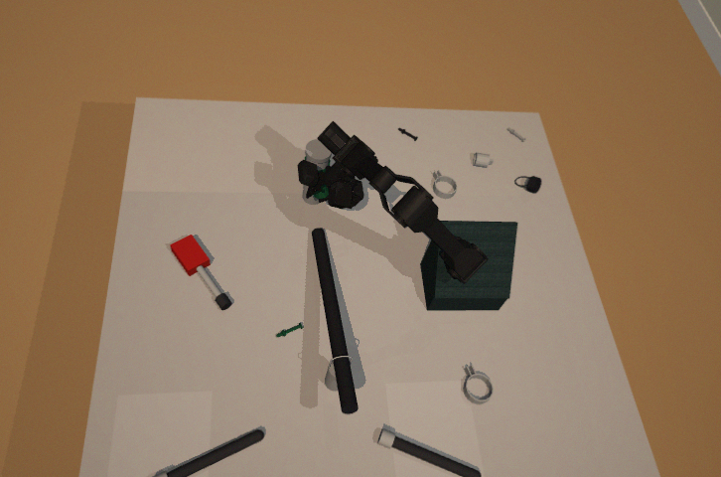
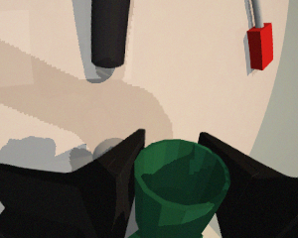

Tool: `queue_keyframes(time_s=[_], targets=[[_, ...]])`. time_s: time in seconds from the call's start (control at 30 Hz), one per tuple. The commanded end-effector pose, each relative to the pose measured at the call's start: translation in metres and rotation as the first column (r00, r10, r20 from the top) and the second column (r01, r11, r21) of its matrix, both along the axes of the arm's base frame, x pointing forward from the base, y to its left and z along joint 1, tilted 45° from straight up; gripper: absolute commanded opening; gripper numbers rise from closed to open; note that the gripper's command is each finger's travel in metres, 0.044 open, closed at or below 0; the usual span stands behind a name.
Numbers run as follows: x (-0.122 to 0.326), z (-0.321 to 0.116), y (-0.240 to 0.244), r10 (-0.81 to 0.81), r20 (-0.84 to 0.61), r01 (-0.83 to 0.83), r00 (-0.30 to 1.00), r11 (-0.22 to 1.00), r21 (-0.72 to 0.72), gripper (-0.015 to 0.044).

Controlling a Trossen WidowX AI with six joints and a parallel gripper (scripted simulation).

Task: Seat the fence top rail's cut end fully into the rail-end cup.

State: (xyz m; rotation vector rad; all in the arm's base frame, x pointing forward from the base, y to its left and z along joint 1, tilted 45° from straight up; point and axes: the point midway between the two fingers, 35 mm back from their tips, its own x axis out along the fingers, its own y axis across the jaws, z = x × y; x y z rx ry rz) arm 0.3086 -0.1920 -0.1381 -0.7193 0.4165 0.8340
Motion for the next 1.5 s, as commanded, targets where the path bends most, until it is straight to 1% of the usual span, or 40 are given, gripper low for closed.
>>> queue_keyframes(time_s=[0.0, 0.1, 0.43, 0.67, 0.93, 1.17, 1.23, 1.3, 1.37, 1.47], targets=[[0.0, 0.0, 0.0, 0.0, 0.0, 0.0, 1.0, 1.0, 0.0, 0.0], [0.0, 0.0, 0.0, 0.0, 0.0, 0.0, 1.0, 1.0, 0.0, 0.0], [0.0, 0.001, 0.0, 0.001, 0.001, -0.001, 1.0, 1.0, 0.0, 0.0263], [-0.001, 0.022, 0.0, 0.004, 0.003, -0.004, 1.0, 1.0, -0.002, 0.044], [-0.003, 0.053, 0.002, 0.009, 0.007, -0.009, 1.0, 1.0, -0.004, 0.044], [0.0, 0.058, -0.003, -0.004, 0.005, 0.004, 1.0, 1.0, -0.007, 0.044], [-0.001, 0.069, -0.003, -0.073, -0.061, 0.077, 0.995, 0.995, 0.059, 0.044], [-0.001, 0.086, -0.002, -0.172, -0.172, 0.198, 0.97, 0.969, 0.15, 0.044], [-0.003, 0.102, 0.0, -0.255, -0.288, 0.325, 0.923, 0.918, 0.226, 0.044], [-0.006, 0.126, 0.004, -0.347, -0.464, 0.514, 0.815, 0.803, 0.302, 0.044]])
